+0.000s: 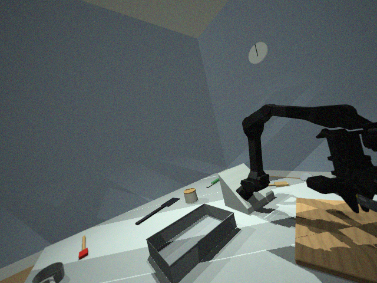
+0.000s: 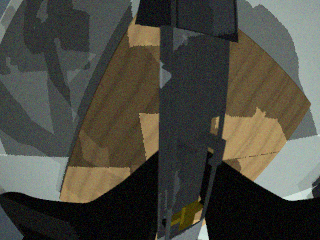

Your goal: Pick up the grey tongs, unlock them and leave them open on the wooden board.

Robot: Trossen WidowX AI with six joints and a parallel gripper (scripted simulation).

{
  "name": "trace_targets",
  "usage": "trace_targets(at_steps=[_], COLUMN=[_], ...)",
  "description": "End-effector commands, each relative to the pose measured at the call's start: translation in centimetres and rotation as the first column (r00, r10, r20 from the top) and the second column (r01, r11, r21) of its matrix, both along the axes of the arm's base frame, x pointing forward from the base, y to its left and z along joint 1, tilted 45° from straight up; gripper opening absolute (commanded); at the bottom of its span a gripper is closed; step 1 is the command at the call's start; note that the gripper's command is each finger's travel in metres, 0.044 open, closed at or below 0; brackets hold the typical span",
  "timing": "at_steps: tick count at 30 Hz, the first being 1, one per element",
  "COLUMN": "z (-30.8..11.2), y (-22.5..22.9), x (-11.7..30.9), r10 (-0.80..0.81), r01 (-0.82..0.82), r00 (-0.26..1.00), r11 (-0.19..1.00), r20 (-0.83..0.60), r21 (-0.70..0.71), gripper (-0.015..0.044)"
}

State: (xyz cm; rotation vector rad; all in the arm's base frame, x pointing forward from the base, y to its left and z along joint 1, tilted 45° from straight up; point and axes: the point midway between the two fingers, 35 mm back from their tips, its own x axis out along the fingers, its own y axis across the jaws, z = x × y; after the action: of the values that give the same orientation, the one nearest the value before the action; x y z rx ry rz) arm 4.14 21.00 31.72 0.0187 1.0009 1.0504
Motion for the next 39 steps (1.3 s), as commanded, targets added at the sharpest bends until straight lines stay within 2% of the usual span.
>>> trace_targets(at_steps=[1, 37, 39], z=[-0.8, -4.6, -4.2], y=[0.6, 3.6, 3.5], x=[0.1, 0.5, 0.5], r10=[-0.005, -0.005, 0.001], r01=[0.005, 0.005, -0.001], r00=[1.000, 1.000, 1.000], r11=[1.000, 1.000, 1.000], r20=[-0.004, -0.004, -0.002], r21=[-0.008, -0.008, -0.003], gripper=[-0.0150, -0.0150, -0.0097])
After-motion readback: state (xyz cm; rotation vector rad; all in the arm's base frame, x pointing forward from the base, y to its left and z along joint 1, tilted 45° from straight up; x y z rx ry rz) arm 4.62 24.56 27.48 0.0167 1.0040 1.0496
